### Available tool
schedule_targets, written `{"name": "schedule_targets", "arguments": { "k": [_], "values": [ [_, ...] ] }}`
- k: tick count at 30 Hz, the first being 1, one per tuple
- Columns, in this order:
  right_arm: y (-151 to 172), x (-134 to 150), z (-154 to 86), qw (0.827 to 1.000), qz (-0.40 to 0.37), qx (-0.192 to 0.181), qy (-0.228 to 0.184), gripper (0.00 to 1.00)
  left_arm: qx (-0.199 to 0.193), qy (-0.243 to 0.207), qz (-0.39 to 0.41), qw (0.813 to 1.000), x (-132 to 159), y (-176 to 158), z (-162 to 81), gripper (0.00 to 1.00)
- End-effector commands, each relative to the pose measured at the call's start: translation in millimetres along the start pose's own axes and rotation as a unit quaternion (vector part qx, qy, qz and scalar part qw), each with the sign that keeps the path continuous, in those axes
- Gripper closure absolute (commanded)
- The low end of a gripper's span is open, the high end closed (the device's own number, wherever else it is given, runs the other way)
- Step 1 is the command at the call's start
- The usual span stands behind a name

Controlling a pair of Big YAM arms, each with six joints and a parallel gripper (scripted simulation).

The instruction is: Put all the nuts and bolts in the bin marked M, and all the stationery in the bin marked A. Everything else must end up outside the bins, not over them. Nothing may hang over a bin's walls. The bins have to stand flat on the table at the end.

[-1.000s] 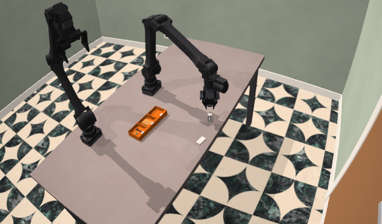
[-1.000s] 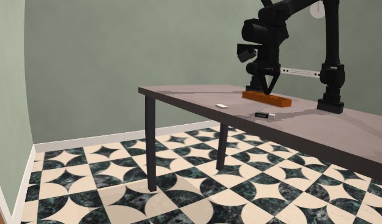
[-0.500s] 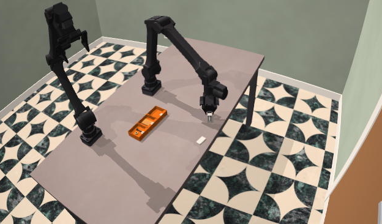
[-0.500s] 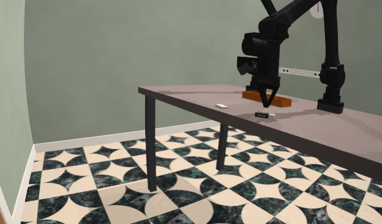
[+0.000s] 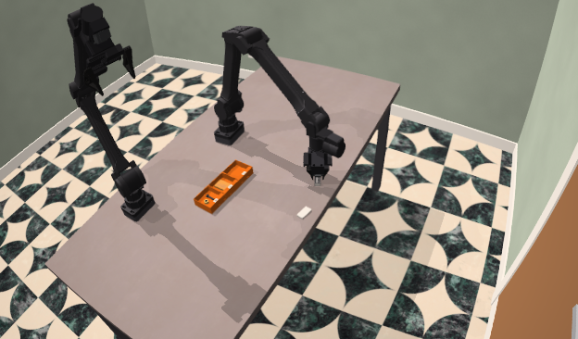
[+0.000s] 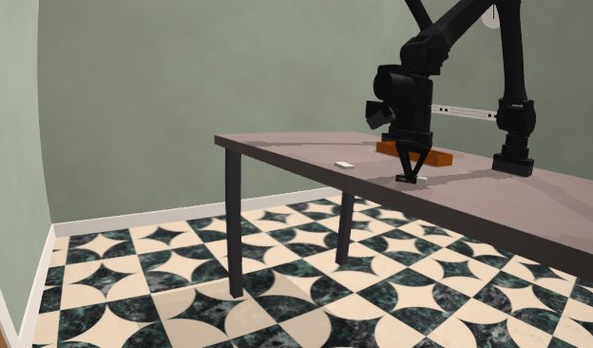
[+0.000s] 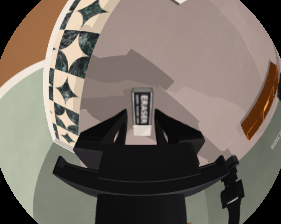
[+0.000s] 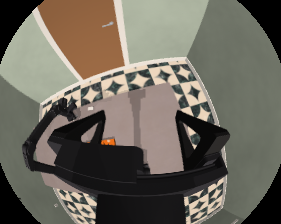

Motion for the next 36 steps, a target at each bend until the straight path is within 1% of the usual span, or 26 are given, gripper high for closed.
{"name": "schedule_targets", "arguments": {
  "k": [1, 13, 14, 15, 36],
  "values": [
    [-2, 2, -5, 1.0, -0.004, 0.001, 0.0, 0.0, 0.006, 0.002, 0.001, 1.0, 3, 0, 13, 0.63],
    [-2, 2, -5, 1.0, -0.004, 0.001, 0.0, 0.0, 0.003, 0.001, 0.0, 1.0, 3, 3, 9, 0.63],
    [-2, 2, -5, 1.0, -0.004, 0.001, 0.0, 0.0, -0.009, -0.005, 0.0, 1.0, -3, 8, -3, 0.63],
    [-2, 2, -5, 1.0, -0.004, 0.001, 0.0, 0.0, -0.009, -0.005, 0.0, 1.0, -3, 8, -3, 0.82],
    [-2, 2, -5, 1.0, -0.004, 0.001, 0.0, 0.0, -0.009, -0.005, 0.0, 1.0, -3, 8, -3, 0.82]
  ]
}}
Point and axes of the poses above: on each arm, the point where the finger pads meet when closed, its own z axis out along the fingers, its own y axis across the jaws, x = y × z, the point moved 5 cm from there along -z, back along the fingers, and after that the axes turned 10 degrees about z, right-handed, at the moved point
